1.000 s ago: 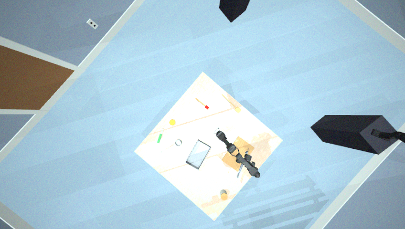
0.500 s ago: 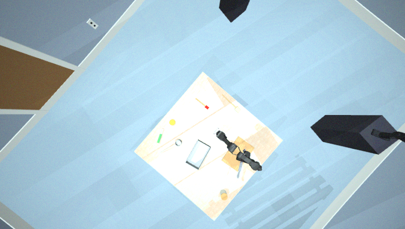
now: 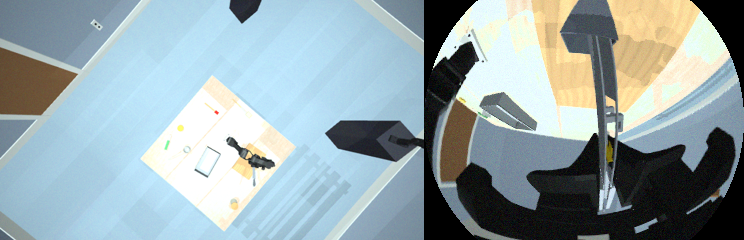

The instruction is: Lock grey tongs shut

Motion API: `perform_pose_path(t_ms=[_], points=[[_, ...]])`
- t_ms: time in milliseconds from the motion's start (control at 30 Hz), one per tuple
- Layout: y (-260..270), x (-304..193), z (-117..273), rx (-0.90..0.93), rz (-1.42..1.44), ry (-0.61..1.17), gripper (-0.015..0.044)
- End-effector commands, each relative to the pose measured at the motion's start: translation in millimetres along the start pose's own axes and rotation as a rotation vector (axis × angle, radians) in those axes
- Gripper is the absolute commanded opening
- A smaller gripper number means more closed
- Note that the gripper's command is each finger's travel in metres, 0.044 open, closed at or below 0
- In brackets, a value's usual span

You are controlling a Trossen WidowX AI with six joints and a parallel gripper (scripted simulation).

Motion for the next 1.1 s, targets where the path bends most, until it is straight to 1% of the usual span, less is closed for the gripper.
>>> perform_pose_path(t_ms=[0,233,300,1067], points=[[-1.1,3.4,8.0,-0.021,-0.032,0.168,-0.0150],[-3.7,11.6,24.0,-0.095,-0.070,0.417,-0.0150],[-4.2,13.4,27.6,-0.115,-0.078,0.463,-0.0150],[-4.2,13.6,28.1,-0.118,-0.079,0.468,-0.0150]])
Point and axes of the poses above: the point midway between the two fingers, 35 mm back from their tips, its own z axis back along the fingers, its own y axis across the jaws, x = y × z, the point moved 3 cm from there along z, back along the fingers, and after that the axes turned 9 degrees about z, right-handed, at the moved point
